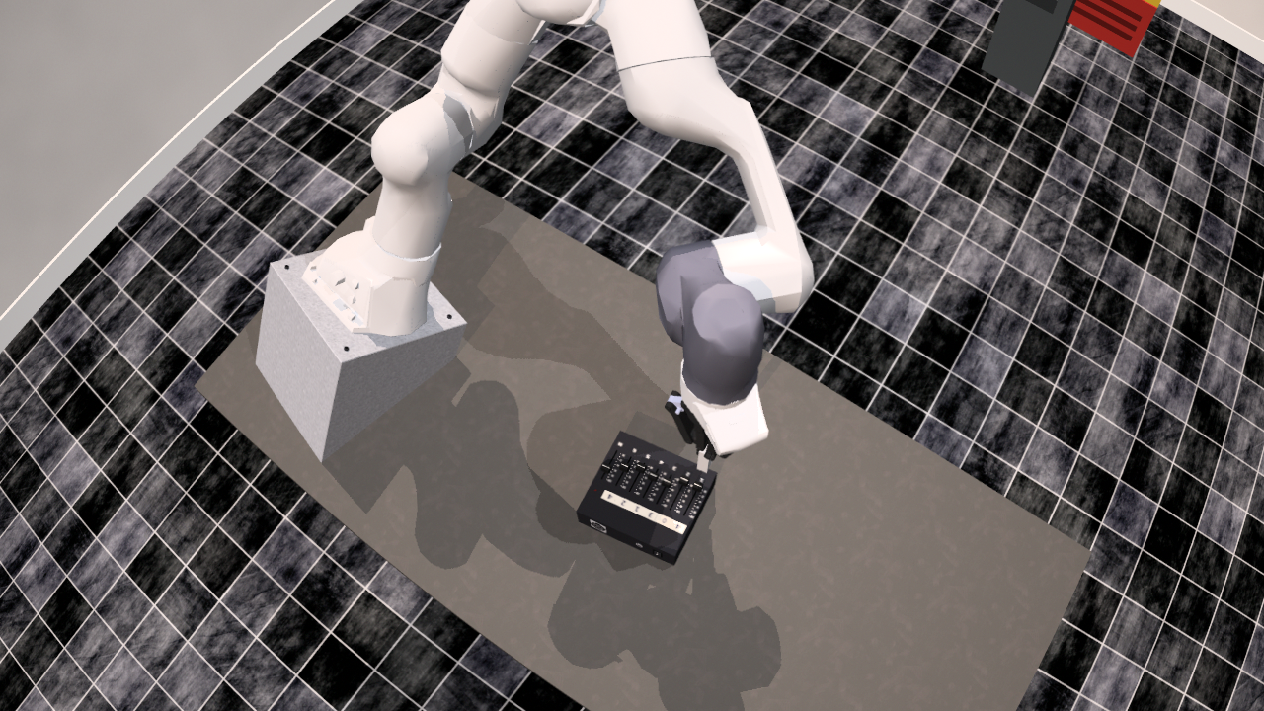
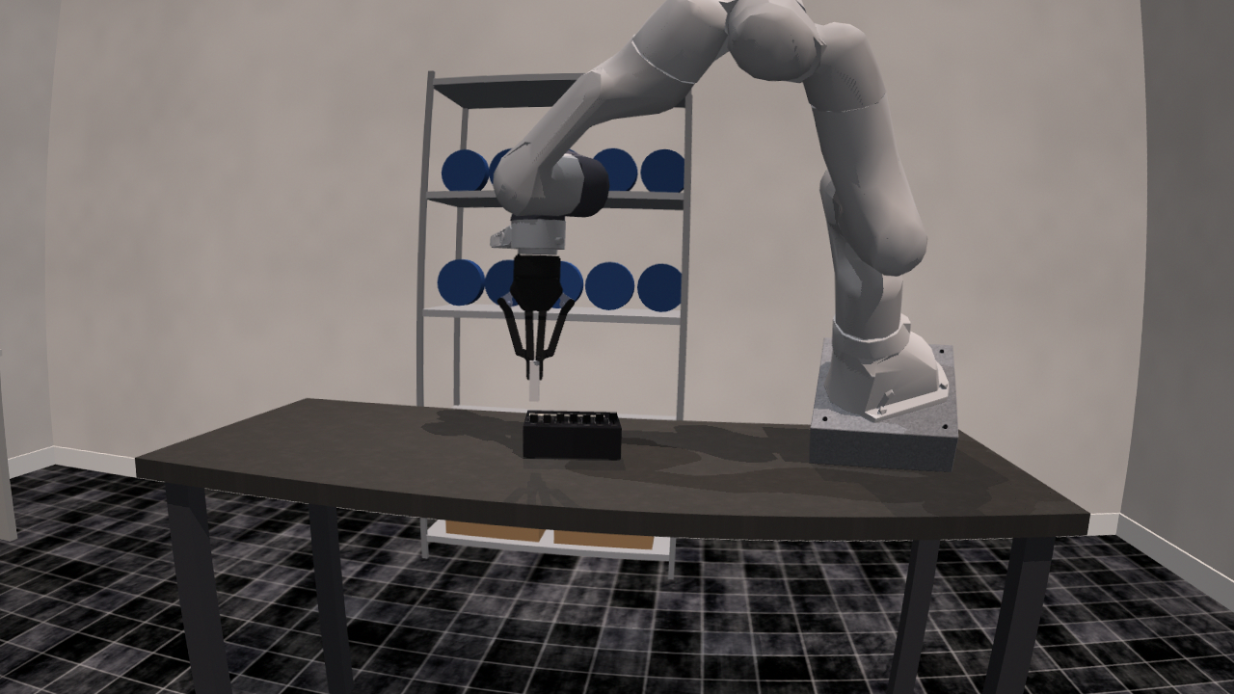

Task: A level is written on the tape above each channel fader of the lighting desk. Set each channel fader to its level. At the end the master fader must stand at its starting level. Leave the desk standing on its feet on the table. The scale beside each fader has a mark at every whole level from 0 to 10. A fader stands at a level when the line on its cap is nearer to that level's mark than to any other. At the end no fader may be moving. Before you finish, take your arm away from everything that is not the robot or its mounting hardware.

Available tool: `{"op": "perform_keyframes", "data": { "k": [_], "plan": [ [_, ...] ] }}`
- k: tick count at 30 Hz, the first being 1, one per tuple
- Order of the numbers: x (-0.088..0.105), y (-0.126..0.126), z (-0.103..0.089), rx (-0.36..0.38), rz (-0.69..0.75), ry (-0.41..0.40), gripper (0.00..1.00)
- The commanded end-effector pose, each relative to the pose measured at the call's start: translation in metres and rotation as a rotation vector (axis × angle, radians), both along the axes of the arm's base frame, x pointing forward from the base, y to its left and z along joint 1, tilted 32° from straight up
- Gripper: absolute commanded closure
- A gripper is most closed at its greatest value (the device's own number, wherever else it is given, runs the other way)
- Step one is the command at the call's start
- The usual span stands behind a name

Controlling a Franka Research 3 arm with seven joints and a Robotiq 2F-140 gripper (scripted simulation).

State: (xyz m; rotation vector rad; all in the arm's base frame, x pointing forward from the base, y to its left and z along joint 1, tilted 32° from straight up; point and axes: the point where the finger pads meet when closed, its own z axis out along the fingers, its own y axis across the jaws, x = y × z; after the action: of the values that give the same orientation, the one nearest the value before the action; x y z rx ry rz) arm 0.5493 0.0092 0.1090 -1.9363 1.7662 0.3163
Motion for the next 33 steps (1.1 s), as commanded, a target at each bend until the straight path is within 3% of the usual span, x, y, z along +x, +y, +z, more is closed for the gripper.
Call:
{"op": "perform_keyframes", "data": {
  "k": [1,33],
  "plan": [
    [0.001,-0.001,0.0,-0.003,-0.008,0.004,1.0],
    [0.004,0.008,-0.016,-0.004,-0.008,0.004,1.0]
  ]
}}
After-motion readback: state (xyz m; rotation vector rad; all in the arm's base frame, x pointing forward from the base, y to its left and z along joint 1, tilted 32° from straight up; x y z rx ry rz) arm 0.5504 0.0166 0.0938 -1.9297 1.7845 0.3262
